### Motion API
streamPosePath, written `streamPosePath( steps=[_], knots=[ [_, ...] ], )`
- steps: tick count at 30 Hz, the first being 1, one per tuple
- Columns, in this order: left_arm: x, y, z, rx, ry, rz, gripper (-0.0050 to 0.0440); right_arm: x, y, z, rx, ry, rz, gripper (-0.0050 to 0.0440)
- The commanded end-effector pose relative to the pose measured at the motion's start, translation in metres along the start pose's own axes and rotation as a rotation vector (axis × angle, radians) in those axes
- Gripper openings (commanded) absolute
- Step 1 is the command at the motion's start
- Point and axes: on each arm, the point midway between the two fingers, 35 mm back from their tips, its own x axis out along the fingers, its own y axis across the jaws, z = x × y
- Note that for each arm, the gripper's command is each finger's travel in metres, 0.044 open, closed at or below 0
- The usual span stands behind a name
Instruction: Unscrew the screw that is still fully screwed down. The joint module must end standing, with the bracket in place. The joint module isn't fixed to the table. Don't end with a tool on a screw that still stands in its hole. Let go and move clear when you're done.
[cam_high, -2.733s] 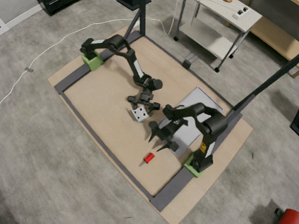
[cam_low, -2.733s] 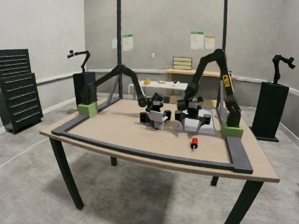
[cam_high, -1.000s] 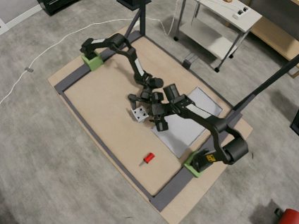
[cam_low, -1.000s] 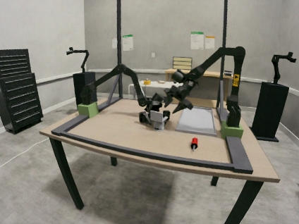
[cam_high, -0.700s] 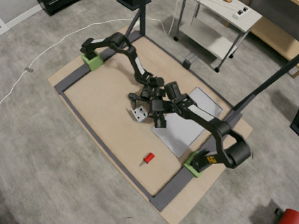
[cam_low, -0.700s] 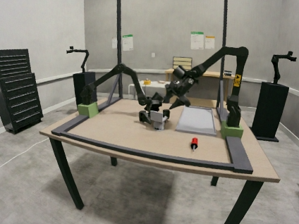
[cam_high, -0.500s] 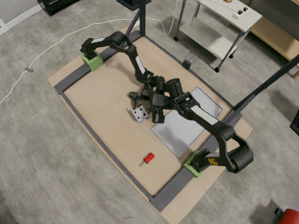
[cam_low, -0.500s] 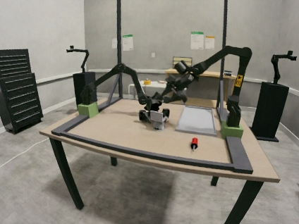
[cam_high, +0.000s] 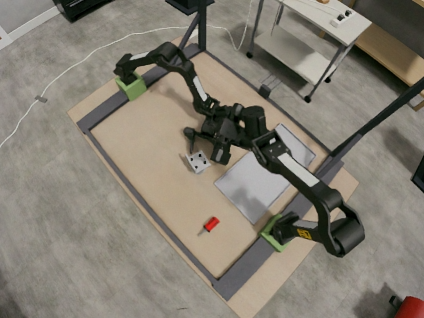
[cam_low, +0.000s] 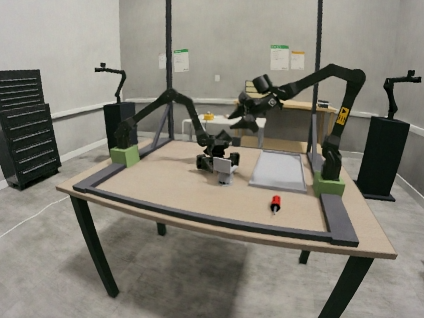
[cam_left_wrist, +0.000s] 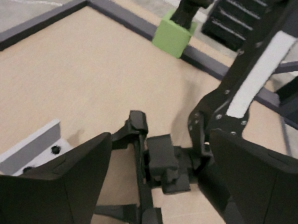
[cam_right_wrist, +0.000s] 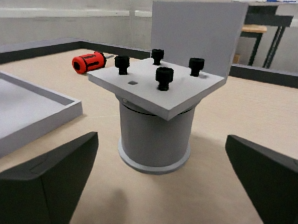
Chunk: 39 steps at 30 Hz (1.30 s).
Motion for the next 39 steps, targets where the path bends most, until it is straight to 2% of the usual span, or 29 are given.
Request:
streamPosePath(
  steps=[1,6,18,23,35,39],
  knots=[
    [-0.017,-0.029,0.035,0.048,-0.078,-0.134,0.03,-0.012,0.012,0.029,0.073,-0.017,0.01,0.04],
    [-0.017,-0.029,0.034,0.049,-0.076,-0.132,0.03,-0.012,0.012,0.029,0.073,-0.017,0.01,0.04],
    [-0.07,-0.074,0.088,0.266,-0.288,-0.373,0.03,-0.021,0.012,0.03,0.074,-0.016,0.01,0.04],
    [-0.069,-0.074,0.087,0.267,-0.285,-0.372,0.03,-0.021,0.012,0.03,0.074,-0.016,0.01,0.04],
    [-0.142,-0.106,0.135,0.503,-0.578,-0.549,0.03,-0.023,0.013,0.03,0.075,-0.017,0.012,0.04],
    [-0.141,-0.106,0.134,0.504,-0.575,-0.548,0.03,-0.023,0.012,0.03,0.074,-0.017,0.011,0.04]
  ],
)
